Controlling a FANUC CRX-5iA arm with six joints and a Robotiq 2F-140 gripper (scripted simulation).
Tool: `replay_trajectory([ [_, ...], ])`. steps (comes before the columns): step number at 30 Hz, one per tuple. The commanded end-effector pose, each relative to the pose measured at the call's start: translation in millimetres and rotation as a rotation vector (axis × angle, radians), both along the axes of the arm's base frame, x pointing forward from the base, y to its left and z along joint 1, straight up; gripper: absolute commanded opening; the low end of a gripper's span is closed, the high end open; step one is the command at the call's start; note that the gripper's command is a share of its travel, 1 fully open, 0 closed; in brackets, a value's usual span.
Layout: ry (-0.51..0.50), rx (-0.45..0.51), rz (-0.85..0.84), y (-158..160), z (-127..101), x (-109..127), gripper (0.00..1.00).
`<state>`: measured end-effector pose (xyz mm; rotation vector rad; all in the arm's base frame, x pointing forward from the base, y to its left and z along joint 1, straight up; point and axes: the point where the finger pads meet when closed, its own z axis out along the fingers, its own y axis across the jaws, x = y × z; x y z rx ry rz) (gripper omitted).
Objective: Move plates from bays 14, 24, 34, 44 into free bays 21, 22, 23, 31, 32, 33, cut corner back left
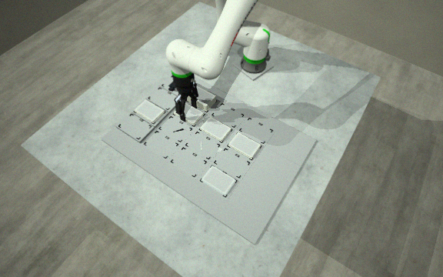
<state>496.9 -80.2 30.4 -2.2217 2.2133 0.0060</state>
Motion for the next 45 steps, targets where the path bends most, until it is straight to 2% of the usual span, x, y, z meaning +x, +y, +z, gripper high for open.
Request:
replay_trajectory([
  [1,-0.002,0.000,0.000,-0.1,0.6,0.6,0.10],
  [34,-0.002,0.000,0.000,-0.1,-0.6,0.6,0.10],
  [35,-0.002,0.000,0.000,-0.1,-0.6,0.6,0.70],
  [45,-0.002,0.000,0.000,-0.1,-0.6,0.6,0.70],
])
